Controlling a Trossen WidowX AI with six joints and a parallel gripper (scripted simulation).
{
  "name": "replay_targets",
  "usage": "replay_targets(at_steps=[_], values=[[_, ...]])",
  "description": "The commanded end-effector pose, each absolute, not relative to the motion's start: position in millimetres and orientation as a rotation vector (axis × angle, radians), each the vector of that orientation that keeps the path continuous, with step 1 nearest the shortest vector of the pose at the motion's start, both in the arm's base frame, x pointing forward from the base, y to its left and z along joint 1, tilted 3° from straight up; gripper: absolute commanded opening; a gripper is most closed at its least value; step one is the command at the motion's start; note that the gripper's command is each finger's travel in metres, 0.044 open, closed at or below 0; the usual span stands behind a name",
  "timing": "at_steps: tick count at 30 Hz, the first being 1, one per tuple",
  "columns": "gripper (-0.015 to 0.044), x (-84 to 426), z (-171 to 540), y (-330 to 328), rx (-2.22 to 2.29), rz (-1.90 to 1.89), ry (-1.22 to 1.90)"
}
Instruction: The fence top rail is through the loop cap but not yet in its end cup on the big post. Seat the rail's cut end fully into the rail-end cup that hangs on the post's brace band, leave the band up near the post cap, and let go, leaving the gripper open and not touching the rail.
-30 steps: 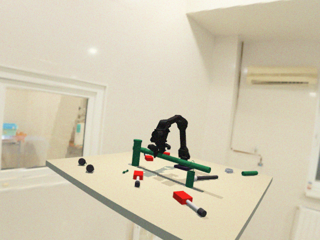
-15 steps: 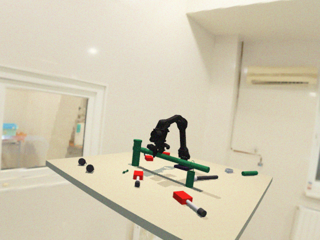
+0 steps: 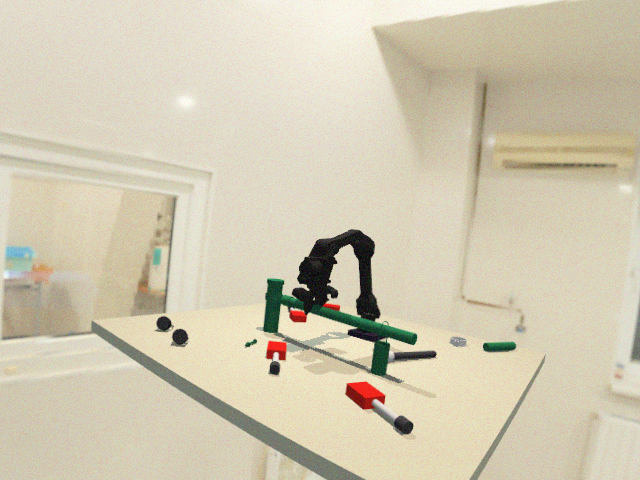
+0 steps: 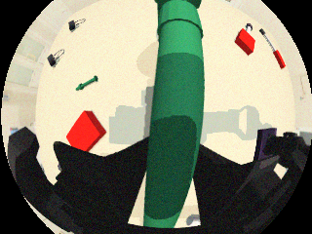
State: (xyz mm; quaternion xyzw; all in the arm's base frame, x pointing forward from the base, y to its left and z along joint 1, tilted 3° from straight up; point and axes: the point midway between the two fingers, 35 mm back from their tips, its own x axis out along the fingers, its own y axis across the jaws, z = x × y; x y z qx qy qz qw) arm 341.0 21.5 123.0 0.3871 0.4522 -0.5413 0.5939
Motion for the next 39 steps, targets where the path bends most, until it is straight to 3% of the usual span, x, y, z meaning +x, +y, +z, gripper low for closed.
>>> replay_targets(at_steps=[1, 15, 32, 39], values=[[0.0000, 342, 124, 16, 0.892, -1.262, 1.040], [0.0000, 341, 123, 18, 0.900, -1.259, 1.051], [0.0440, 341, 138, 34, 0.901, -1.258, 1.053], [0.0440, 338, 157, 55, 0.902, -1.257, 1.054]])
